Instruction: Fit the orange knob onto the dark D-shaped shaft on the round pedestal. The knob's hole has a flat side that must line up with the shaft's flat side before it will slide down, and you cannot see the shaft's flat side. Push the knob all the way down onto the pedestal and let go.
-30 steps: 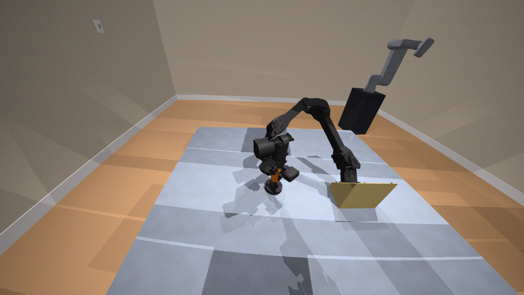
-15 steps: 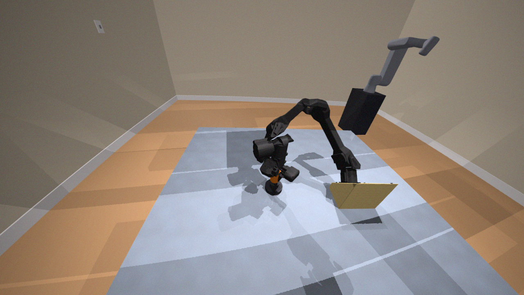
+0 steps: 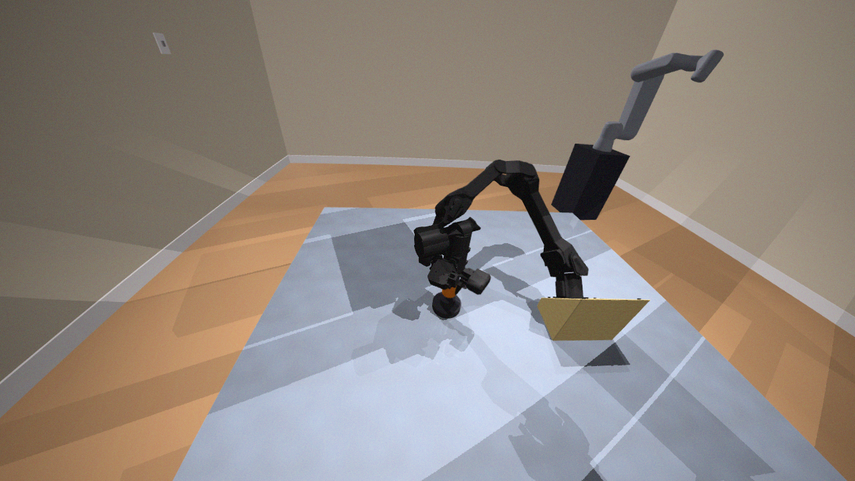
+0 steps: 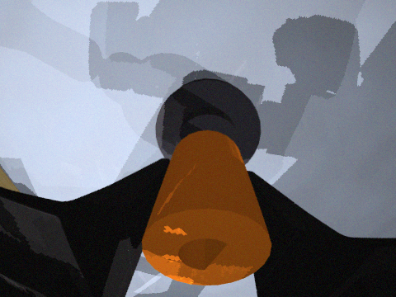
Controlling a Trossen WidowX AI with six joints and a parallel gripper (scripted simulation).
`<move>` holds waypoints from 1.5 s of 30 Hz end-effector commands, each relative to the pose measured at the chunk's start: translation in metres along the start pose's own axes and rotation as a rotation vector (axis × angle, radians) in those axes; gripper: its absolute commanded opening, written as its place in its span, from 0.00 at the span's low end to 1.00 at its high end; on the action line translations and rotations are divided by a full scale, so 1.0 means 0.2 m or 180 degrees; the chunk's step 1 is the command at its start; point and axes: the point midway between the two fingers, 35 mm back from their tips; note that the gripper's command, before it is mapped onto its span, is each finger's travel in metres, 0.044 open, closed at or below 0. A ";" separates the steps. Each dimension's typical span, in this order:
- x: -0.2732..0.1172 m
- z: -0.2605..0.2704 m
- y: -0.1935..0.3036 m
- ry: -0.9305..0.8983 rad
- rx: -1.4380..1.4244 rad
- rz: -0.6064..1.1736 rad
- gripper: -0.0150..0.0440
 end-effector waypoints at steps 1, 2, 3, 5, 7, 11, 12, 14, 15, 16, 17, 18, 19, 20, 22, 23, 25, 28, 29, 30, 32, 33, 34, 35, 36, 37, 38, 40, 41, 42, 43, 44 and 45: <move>-0.01 0.00 0.00 0.0006 -0.0368 -0.0014 0.25; -0.01 0.00 -0.01 0.0006 -0.0401 -0.0014 0.25; -0.01 0.00 -0.01 0.0006 -0.0401 -0.0014 0.25; -0.01 0.00 -0.01 0.0006 -0.0401 -0.0014 0.25; 0.00 0.00 -0.01 0.0006 -0.0401 -0.0014 0.25; 0.01 0.00 -0.01 0.0007 -0.0401 -0.0014 0.25; 0.01 0.00 -0.01 0.0007 -0.0401 -0.0014 0.25; 0.01 0.00 -0.01 0.0007 -0.0401 -0.0014 0.25; 0.02 0.00 -0.01 0.0007 -0.0401 -0.0014 0.25; 0.02 0.00 -0.01 0.0007 -0.0401 -0.0014 0.25; 0.02 0.00 -0.01 0.0007 -0.0401 -0.0014 0.25; 0.02 0.00 -0.01 0.0007 -0.0401 -0.0014 0.25; 0.02 0.00 -0.01 0.0007 -0.0401 -0.0014 0.25; 0.02 0.00 -0.01 0.0007 -0.0401 -0.0014 0.25; 0.02 0.00 -0.01 0.0007 -0.0401 -0.0014 0.25; 0.02 0.00 -0.01 0.0007 -0.0401 -0.0014 0.25; 0.02 0.00 -0.01 0.0007 -0.0401 -0.0014 0.25; 0.02 0.00 -0.01 0.0007 -0.0401 -0.0014 0.25; 0.02 0.00 -0.01 0.0007 -0.0401 -0.0014 0.25; 0.02 0.00 -0.01 0.0007 -0.0401 -0.0014 0.25; 0.02 0.00 -0.01 0.0007 -0.0401 -0.0014 0.25; 0.02 0.00 -0.01 0.0007 -0.0401 -0.0014 0.25; 0.02 0.00 -0.01 0.0007 -0.0401 -0.0014 0.25; 0.02 0.00 -0.01 0.0007 -0.0401 -0.0014 0.25; 0.02 0.00 -0.01 0.0007 -0.0401 -0.0014 0.25; 0.02 0.00 -0.01 0.0007 -0.0401 -0.0014 0.25; 0.02 0.00 -0.01 0.0007 -0.0401 -0.0014 0.25; 0.02 0.00 -0.01 0.0007 -0.0401 -0.0014 0.25; 0.02 0.00 -0.01 0.0007 -0.0401 -0.0014 0.25; 0.02 0.00 -0.01 0.0007 -0.0401 -0.0014 0.25; 0.02 0.00 -0.01 0.0007 -0.0401 -0.0014 0.25; 0.02 0.00 -0.01 0.0007 -0.0401 -0.0014 0.25; 0.02 0.00 -0.01 0.0007 -0.0401 -0.0014 0.25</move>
Point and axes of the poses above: the point midway between the two fingers, 35 mm back from their tips, its own x axis out along the fingers, its own z axis across the jaws, y = z × x, and after that the axes turned 10 degrees about x, right-handed
